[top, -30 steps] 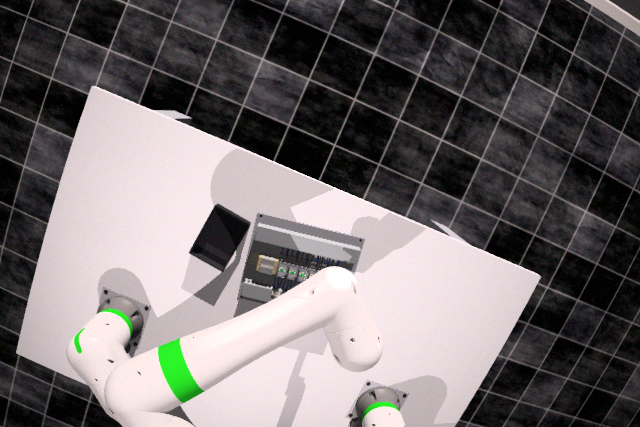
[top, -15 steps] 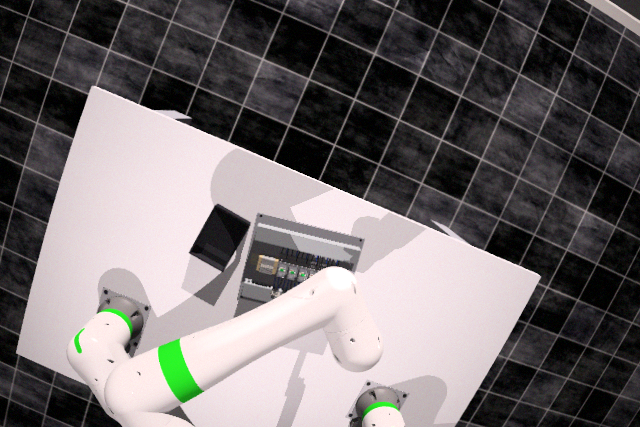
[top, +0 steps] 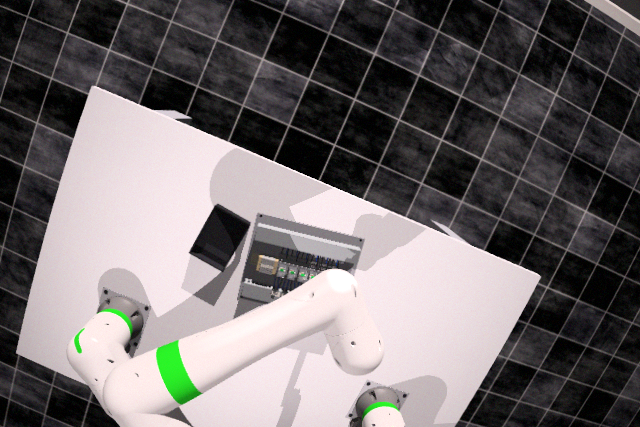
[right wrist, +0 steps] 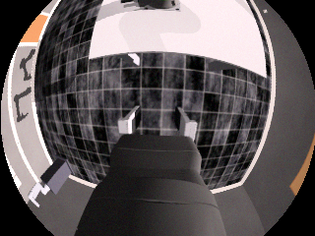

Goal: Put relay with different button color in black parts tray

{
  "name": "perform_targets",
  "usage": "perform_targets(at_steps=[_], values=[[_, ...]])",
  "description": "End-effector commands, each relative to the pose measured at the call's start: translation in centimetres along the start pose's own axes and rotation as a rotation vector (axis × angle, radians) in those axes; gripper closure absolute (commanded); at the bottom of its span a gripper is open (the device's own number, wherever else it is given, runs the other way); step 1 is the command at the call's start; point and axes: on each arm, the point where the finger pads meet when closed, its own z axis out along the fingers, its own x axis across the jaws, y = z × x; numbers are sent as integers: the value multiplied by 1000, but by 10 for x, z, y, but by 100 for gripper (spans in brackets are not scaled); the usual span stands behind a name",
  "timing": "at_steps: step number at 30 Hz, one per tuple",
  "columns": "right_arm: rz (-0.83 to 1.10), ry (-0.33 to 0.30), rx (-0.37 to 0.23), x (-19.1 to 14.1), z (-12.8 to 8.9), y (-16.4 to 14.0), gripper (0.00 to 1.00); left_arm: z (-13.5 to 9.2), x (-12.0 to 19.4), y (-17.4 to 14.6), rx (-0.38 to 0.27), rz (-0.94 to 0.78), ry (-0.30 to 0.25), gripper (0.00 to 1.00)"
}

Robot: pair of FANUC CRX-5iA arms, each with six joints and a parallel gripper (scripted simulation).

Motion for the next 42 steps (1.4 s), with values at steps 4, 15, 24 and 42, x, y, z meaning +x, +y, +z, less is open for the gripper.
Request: perform_targets(at_steps=[4, 15, 24, 42], values=[[0, 0, -2, 0, -1, 0, 0, -7, 0, 0, -2, 0, 1, 100], [0, 0, -2, 0, -1, 0, 0, -27, 0, 0, -2, 0, 1, 100], [0, 0, -2, 0, -1, 0, 0, -40, -1, 0, -2, 0, 1, 100], [0, 0, -2, 0, -1, 0, 0, -61, -1, 0, -2, 0, 1, 100]])
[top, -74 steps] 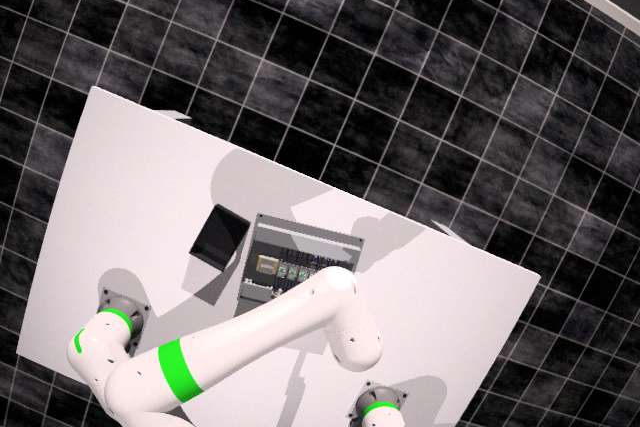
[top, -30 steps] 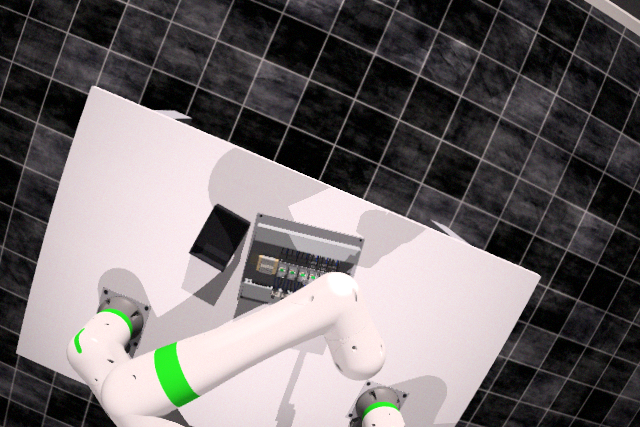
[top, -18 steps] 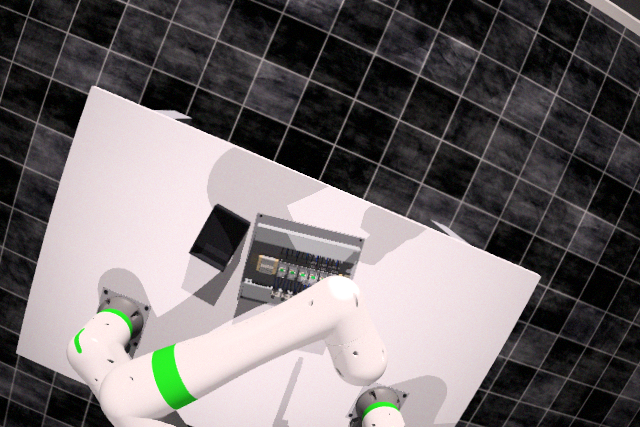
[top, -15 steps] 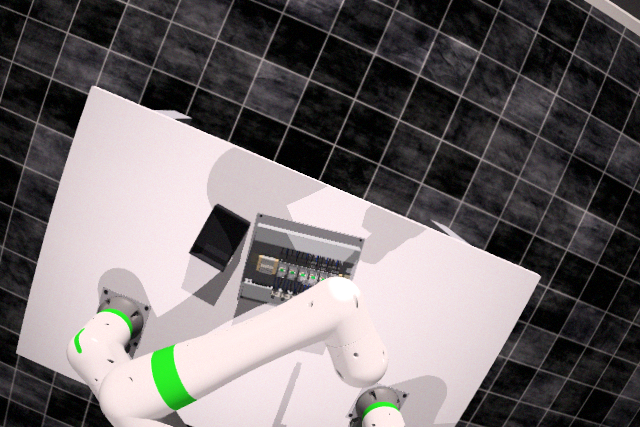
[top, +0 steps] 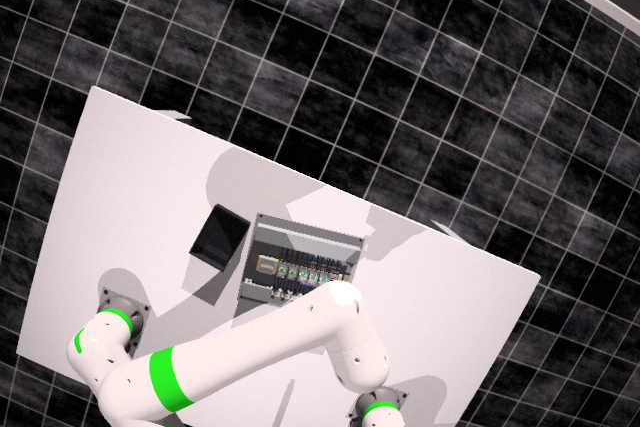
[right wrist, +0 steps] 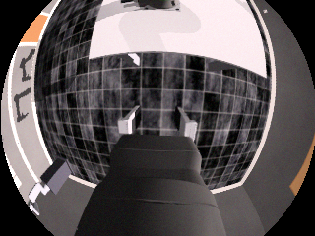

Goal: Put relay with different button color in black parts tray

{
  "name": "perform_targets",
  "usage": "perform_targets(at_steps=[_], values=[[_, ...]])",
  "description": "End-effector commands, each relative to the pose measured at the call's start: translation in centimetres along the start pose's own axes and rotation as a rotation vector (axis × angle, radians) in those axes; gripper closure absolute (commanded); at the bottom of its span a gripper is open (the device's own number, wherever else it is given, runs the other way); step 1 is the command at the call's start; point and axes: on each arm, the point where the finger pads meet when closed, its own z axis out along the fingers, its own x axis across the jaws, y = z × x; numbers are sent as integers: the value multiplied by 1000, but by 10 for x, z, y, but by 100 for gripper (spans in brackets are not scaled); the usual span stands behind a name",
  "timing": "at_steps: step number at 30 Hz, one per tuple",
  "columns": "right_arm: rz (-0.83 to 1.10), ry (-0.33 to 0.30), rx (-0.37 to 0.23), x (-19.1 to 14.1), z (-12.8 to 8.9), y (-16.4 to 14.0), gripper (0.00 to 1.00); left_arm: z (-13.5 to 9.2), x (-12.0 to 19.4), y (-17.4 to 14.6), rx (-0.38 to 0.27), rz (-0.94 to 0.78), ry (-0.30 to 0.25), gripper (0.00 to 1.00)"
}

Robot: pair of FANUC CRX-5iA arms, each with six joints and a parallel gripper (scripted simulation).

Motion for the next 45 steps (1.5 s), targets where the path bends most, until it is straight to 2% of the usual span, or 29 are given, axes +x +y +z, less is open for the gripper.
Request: perform_targets(at_steps=[1, 45], values=[[0, 0, -2, 0, -1, 0, 0, -4, 0, 0, -2, 0, 1, 100], [0, 0, -2, 0, -1, 0, 0, -9, 0, 0, -2, 0, 1, 100]])
